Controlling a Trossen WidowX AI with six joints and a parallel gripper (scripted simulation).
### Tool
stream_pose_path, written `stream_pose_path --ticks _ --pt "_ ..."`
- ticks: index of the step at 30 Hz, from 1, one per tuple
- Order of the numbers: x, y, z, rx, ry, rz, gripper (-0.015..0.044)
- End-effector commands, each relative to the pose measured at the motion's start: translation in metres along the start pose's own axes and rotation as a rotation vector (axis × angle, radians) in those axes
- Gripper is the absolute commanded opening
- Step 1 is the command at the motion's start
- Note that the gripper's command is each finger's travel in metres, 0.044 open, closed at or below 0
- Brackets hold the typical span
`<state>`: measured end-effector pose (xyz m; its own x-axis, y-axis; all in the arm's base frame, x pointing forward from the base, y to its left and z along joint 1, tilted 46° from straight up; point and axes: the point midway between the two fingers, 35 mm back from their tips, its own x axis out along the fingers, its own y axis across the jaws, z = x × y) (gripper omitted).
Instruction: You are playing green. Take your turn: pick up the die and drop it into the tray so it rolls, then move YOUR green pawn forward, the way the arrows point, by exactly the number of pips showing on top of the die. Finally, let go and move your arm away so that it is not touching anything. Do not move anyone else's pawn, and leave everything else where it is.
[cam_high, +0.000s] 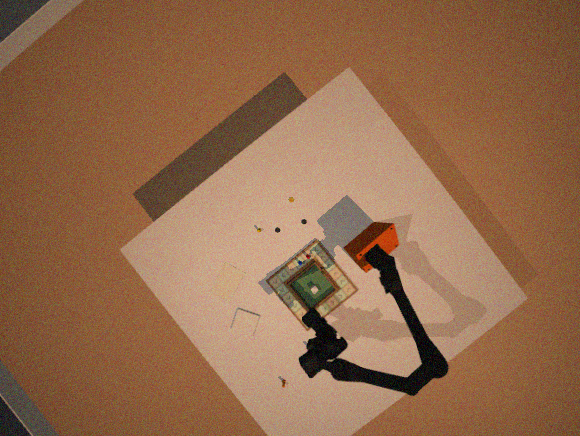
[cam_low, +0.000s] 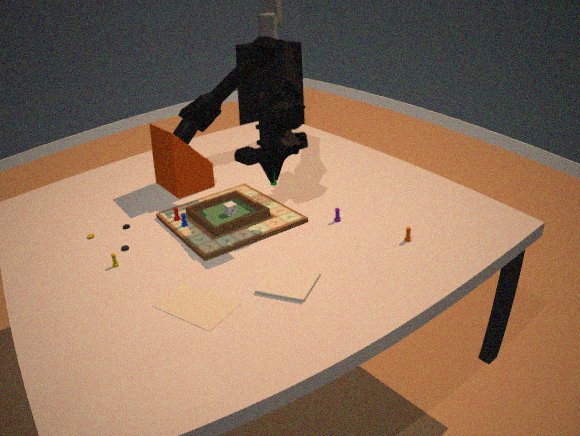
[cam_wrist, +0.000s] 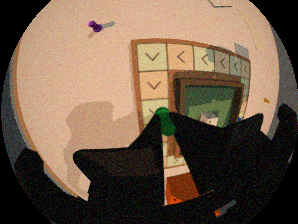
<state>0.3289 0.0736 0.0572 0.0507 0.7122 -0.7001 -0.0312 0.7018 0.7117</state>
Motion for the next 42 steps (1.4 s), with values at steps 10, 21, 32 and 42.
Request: stream_pose_path --ticks 10,21,32,42 --pt "0.019 0.002 -0.027 0.006 0.000 0.007 0.0000" --pt "0.052 0.002 -0.028 0.006 0.000 0.008 0.0000" --pt "0.062 0.002 -0.028 0.006 0.001 0.009 0.0000" --pt "0.062 0.004 -0.025 -0.008 -0.008 0.008 0.0131"
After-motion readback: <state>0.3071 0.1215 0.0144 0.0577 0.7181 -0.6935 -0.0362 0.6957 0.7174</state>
